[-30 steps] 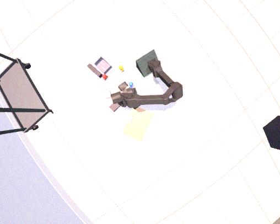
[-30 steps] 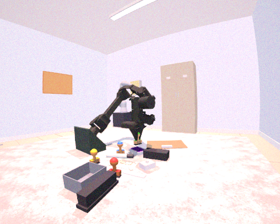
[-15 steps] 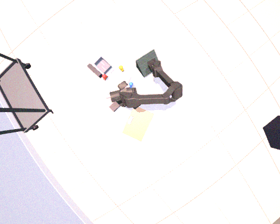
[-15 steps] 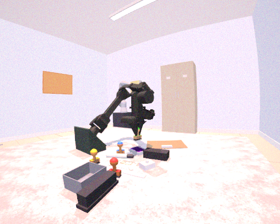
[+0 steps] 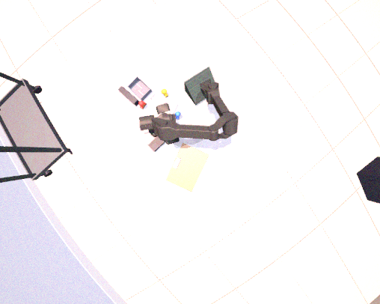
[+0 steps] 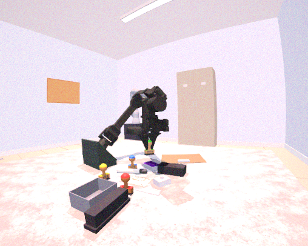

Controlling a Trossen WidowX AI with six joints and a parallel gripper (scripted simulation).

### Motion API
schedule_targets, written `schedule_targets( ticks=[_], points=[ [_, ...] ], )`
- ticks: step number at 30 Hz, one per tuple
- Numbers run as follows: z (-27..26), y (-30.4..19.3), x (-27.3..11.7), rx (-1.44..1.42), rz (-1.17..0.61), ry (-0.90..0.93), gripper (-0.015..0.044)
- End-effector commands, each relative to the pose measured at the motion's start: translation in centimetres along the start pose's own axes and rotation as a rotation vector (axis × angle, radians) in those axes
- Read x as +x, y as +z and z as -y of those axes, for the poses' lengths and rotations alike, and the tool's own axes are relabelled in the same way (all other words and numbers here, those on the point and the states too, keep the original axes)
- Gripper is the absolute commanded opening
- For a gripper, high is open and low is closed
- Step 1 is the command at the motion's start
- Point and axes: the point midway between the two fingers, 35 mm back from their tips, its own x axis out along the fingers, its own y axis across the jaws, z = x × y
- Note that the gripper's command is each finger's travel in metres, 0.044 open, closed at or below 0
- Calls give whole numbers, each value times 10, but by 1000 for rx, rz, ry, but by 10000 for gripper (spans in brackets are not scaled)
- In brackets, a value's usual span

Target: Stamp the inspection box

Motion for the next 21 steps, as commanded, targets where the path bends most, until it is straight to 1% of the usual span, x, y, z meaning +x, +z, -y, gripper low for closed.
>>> schedule_targets(
  ticks=[1, 17, 21],
  points=[
    [15, 12, 0, 132, 1, -6, 0],
    [79, 47, 2, 673, -6, -5, 0],
    [86, 49, 3, 722, -8, -5, 0]
  ],
)
